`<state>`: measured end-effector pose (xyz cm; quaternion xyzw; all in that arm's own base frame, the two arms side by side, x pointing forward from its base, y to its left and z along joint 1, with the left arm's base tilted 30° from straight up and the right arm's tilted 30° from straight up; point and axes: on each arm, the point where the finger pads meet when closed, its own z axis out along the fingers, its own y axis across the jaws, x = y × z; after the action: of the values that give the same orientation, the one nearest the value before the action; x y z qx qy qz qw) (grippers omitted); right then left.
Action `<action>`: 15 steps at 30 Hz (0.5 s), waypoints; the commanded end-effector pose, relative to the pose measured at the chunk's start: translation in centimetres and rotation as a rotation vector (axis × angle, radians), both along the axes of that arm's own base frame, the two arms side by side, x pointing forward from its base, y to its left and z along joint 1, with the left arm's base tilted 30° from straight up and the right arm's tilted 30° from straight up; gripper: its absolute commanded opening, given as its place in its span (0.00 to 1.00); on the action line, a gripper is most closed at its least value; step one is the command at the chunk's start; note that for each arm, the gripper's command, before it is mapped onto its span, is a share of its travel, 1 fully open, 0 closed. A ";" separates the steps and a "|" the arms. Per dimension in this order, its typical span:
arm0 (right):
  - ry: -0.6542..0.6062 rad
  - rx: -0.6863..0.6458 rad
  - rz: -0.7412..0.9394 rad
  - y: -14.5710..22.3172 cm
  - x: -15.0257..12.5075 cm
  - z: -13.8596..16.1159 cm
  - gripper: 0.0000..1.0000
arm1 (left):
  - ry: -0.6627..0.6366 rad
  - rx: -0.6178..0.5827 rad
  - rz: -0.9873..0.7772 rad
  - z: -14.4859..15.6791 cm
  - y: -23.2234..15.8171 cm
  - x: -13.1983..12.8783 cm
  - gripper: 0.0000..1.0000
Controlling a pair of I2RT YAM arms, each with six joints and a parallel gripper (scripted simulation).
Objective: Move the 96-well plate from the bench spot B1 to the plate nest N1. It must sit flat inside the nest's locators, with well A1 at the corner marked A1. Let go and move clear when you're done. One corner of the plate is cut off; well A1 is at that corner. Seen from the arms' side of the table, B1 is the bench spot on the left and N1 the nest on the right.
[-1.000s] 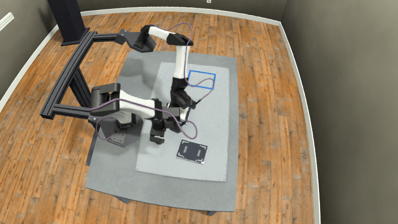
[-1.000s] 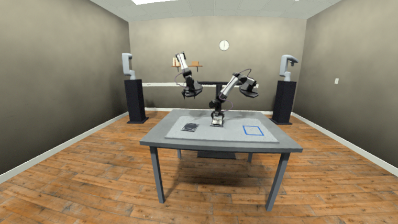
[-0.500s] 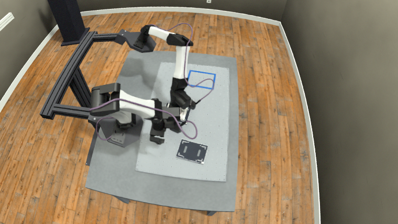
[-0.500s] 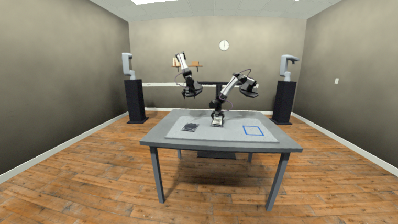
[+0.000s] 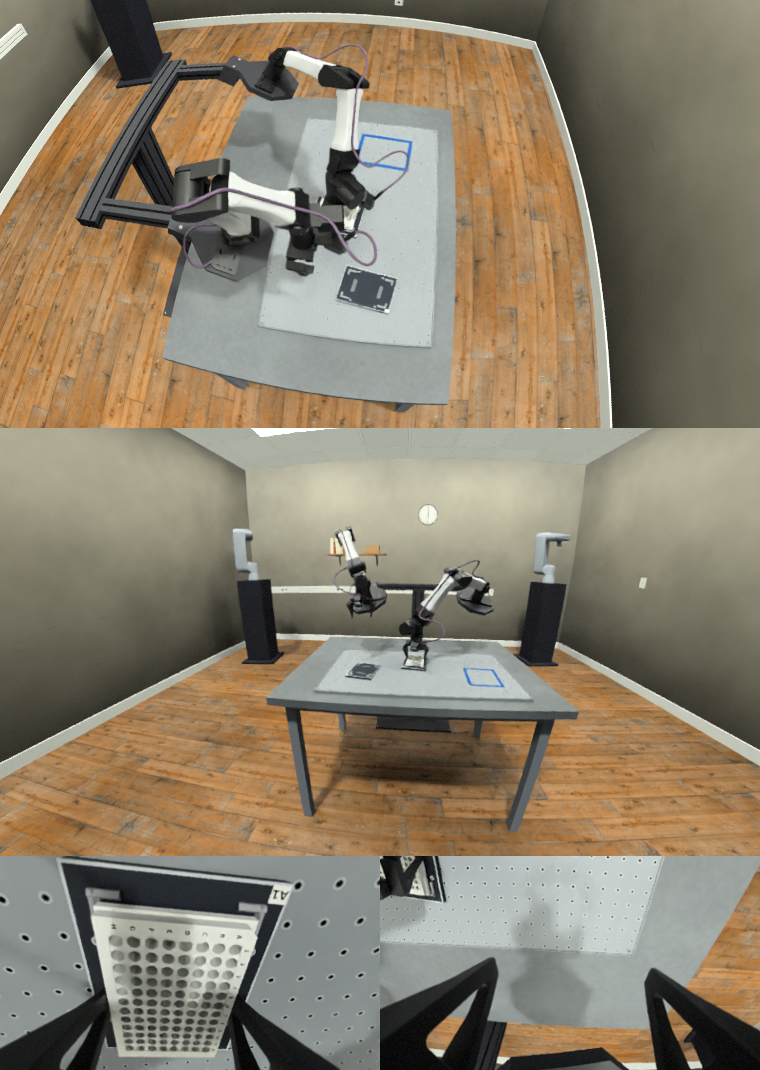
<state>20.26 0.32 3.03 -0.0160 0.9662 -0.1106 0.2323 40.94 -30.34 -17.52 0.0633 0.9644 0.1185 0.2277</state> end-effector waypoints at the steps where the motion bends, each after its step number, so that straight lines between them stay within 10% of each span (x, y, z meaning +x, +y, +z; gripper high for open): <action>1: -0.005 0.006 0.008 0.1 0.2 0.1 1.00 | 0.010 0.004 0.012 -0.6 0.8 0.7 0.00; 15: -0.005 0.006 0.008 0.1 0.2 0.1 1.00 | 0.004 -0.003 0.012 -0.4 0.6 1.0 0.00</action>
<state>20.26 0.32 3.03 -0.0160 0.9662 -0.1105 0.2323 40.95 -30.34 -17.68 0.0646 0.9644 0.1191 0.2272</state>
